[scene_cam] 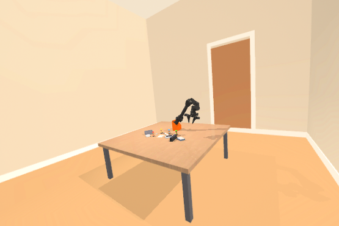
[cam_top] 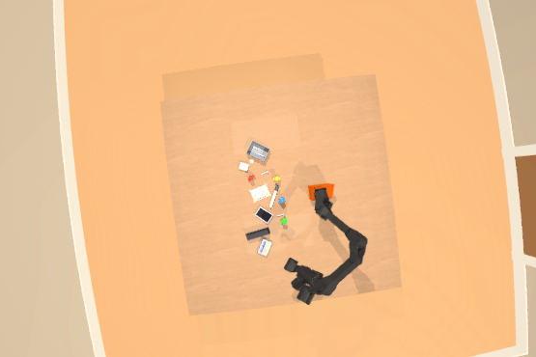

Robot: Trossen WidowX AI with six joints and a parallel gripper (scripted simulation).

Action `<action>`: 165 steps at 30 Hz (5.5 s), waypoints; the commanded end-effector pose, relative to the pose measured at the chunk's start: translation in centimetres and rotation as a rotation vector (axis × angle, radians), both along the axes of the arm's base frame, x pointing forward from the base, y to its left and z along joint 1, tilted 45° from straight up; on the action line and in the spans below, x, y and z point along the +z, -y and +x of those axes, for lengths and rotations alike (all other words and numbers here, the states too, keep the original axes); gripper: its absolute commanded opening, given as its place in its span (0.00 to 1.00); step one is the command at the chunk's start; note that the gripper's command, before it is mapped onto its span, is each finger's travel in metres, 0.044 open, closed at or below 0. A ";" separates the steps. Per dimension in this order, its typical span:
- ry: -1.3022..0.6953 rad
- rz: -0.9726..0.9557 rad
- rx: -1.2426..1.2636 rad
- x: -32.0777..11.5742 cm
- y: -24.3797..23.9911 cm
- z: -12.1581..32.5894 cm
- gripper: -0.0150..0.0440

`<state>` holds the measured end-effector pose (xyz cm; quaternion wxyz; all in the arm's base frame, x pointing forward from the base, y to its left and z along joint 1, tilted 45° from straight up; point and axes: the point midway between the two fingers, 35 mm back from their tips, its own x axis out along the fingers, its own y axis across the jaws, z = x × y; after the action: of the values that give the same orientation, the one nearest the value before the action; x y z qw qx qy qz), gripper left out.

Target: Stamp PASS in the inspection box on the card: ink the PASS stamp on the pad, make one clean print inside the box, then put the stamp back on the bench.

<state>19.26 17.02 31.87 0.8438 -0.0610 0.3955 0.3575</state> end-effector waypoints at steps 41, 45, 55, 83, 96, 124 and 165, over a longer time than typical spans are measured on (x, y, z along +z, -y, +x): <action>-0.808 0.322 -0.385 -21.8 8.7 2.8 0.63; -0.808 0.322 -0.386 -22.3 8.2 2.9 0.63; -0.807 0.323 -0.385 -23.4 7.1 3.1 0.63; -0.799 0.333 -0.377 -24.8 5.1 3.1 0.50; -0.799 0.333 -0.377 -24.8 5.1 3.1 0.25; -0.802 0.330 -0.376 -24.0 6.2 3.1 0.25; -0.805 0.331 -0.373 -22.8 7.6 3.0 0.25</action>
<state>22.24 9.46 8.82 0.6698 0.2903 0.6359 0.2505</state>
